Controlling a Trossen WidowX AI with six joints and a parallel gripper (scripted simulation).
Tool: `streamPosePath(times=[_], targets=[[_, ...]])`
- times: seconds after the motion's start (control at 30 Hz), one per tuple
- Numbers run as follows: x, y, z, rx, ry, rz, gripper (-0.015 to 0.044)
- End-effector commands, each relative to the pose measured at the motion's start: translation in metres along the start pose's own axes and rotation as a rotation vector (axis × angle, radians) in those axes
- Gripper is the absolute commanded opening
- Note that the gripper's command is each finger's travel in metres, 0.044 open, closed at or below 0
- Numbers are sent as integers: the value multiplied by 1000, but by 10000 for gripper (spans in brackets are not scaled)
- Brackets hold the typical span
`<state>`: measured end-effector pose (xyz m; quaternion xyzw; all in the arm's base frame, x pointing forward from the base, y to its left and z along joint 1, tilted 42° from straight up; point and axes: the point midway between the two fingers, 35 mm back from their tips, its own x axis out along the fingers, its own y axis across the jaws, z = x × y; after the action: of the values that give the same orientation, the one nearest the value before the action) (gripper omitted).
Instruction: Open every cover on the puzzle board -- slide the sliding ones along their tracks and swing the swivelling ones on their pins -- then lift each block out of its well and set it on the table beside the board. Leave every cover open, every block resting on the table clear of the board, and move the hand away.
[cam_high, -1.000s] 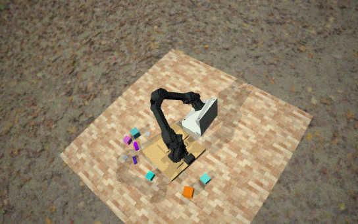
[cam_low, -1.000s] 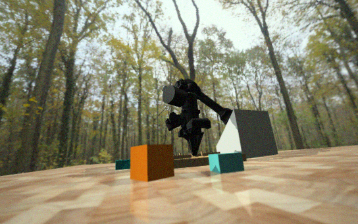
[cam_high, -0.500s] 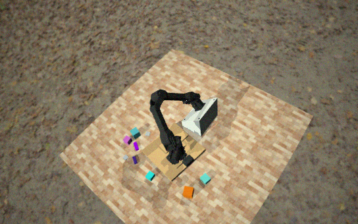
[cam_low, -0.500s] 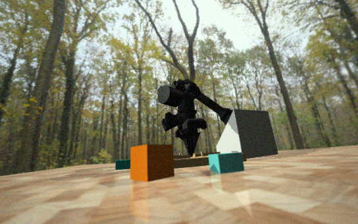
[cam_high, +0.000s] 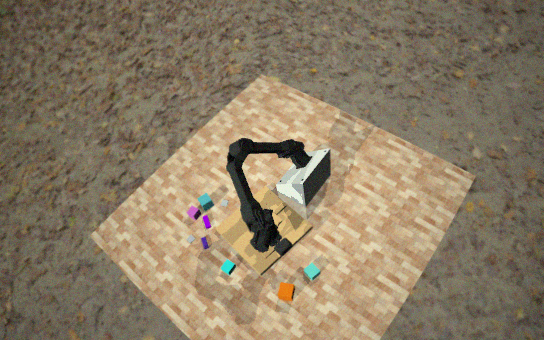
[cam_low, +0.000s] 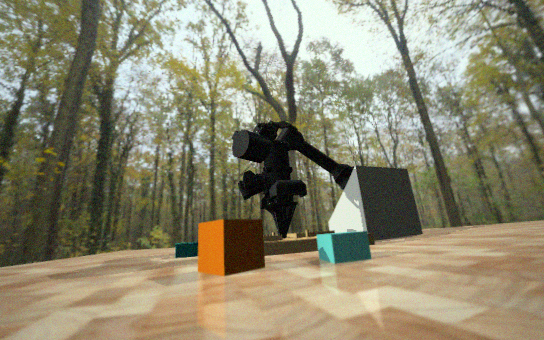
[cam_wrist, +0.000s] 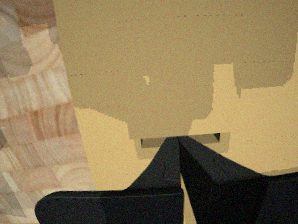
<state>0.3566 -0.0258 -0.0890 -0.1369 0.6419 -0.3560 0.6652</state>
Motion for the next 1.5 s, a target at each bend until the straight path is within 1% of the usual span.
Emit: streamPosePath(times=[0.0,1.47], targets=[[-1,0,7,-2,-7,0,0],[0,-2,51,-1,-9,-2,0]])
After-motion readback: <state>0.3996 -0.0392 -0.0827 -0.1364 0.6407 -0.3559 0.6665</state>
